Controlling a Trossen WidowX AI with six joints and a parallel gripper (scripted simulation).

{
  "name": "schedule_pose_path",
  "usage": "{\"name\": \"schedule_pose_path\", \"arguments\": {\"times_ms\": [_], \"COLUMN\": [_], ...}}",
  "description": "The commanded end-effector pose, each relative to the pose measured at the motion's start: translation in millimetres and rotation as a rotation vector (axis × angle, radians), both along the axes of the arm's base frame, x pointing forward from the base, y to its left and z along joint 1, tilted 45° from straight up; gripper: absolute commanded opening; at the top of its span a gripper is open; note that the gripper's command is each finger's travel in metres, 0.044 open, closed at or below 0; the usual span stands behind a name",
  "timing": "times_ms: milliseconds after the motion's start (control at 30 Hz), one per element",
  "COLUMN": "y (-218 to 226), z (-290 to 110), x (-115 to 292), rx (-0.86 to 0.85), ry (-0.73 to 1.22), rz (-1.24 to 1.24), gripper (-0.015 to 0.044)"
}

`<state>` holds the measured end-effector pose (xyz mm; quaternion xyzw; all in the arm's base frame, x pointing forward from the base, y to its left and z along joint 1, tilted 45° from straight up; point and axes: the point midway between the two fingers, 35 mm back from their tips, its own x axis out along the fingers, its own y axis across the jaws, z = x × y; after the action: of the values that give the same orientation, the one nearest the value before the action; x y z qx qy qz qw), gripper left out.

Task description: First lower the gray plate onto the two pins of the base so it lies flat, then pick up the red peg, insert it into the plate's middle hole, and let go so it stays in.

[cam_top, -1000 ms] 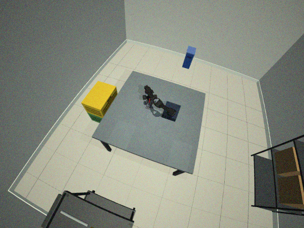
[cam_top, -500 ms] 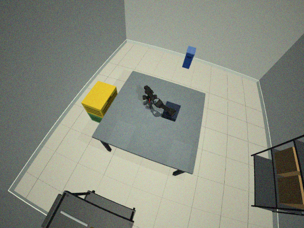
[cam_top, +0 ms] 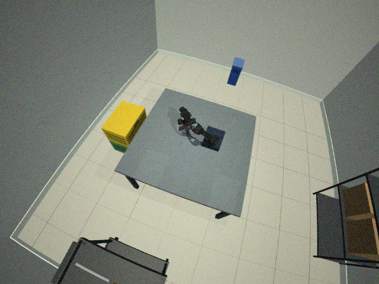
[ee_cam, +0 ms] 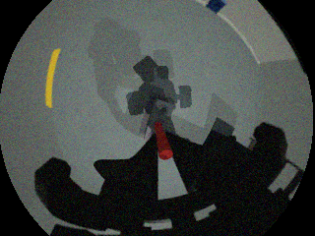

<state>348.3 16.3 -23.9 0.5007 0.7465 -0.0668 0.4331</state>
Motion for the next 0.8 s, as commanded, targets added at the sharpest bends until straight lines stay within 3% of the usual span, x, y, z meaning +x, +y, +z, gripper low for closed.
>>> {"name": "schedule_pose_path", "arguments": {"times_ms": [0,767], "y": [3.2,7.8], "z": [-3.5,-8.9], "x": [-0.6,-2.3], "rx": [0.001,-0.001], "ry": [0.003,0.002], "rz": [-0.006,0.004], "gripper": [0.0000,0.0000]}}
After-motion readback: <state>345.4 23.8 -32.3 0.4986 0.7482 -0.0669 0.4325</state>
